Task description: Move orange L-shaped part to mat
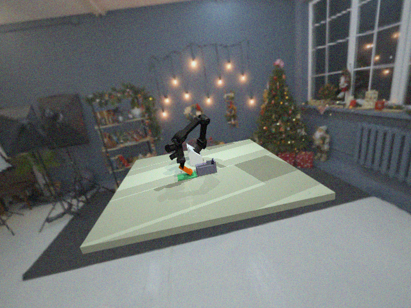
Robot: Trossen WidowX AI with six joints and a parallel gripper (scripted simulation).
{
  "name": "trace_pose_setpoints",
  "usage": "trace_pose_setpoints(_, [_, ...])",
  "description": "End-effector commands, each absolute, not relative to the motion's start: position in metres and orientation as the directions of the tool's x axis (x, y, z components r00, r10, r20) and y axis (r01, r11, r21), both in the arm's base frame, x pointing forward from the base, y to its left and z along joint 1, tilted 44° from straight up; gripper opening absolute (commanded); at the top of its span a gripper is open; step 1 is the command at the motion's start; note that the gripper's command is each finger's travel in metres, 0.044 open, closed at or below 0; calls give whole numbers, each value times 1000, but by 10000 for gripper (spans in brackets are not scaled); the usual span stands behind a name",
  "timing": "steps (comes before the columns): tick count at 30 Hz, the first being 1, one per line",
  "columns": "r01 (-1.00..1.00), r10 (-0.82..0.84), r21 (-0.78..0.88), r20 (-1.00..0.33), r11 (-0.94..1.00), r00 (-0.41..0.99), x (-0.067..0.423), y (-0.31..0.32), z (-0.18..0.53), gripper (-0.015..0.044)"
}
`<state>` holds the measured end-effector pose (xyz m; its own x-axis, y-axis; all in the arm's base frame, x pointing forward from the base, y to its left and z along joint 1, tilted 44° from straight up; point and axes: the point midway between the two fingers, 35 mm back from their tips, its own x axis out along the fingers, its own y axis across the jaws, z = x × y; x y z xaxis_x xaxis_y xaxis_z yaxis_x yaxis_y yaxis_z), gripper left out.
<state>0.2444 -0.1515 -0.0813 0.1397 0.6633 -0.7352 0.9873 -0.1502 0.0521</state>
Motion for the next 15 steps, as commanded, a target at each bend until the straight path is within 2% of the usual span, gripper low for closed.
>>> trace_pose_setpoints(1, [987, 667, 50, -732, -155, 141, 244, -149, -83, 0])
trace_pose_setpoints(12, [987, 665, 49, -734, -150, 138, 244, -149, -83, 0])
trace_pose_setpoints(15, [987, 665, 49, -734, -150, 138, 244, -149, -83, 79])
